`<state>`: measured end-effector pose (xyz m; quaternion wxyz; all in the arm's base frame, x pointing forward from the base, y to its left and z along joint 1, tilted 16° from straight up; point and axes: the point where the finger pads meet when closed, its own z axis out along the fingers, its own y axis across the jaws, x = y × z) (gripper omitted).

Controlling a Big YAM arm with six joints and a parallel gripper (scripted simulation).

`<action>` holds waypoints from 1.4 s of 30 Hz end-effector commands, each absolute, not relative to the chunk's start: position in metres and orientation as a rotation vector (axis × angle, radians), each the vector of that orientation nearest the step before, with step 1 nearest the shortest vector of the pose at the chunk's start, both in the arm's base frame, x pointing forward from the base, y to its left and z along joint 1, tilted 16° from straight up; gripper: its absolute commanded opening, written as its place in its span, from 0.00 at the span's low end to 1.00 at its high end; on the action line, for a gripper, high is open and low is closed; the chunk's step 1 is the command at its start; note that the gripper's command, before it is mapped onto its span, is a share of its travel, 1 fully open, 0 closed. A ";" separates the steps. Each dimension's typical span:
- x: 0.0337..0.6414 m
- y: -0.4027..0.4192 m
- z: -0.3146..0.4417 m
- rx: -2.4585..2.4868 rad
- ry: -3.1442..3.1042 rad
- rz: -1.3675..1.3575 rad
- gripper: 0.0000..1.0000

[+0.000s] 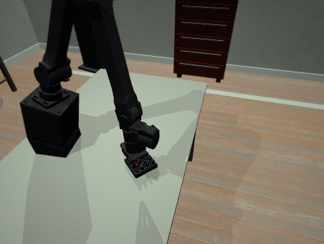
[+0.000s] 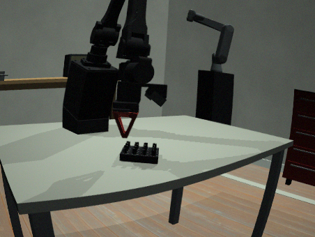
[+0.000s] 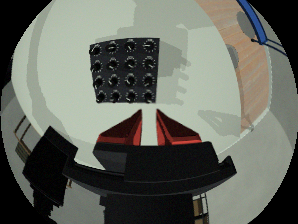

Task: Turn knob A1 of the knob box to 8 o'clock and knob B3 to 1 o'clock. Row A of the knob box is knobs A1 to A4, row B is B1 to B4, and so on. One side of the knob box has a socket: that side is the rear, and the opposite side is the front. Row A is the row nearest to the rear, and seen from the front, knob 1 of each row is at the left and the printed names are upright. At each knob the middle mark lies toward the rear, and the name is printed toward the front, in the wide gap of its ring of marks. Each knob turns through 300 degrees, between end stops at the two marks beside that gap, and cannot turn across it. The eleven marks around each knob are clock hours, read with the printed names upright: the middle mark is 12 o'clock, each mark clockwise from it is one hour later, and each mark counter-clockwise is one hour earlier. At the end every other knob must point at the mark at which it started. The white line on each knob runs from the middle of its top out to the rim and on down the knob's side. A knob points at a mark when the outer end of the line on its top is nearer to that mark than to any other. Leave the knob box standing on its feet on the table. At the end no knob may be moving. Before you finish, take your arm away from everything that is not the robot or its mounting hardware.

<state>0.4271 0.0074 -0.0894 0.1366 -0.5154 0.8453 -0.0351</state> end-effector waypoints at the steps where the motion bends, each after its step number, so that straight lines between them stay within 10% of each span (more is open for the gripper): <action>1: 0.426 0.005 -0.090 -1.495 2.450 -0.096 0.19; 42: 0.427 0.005 -0.077 -0.762 2.743 0.004 0.19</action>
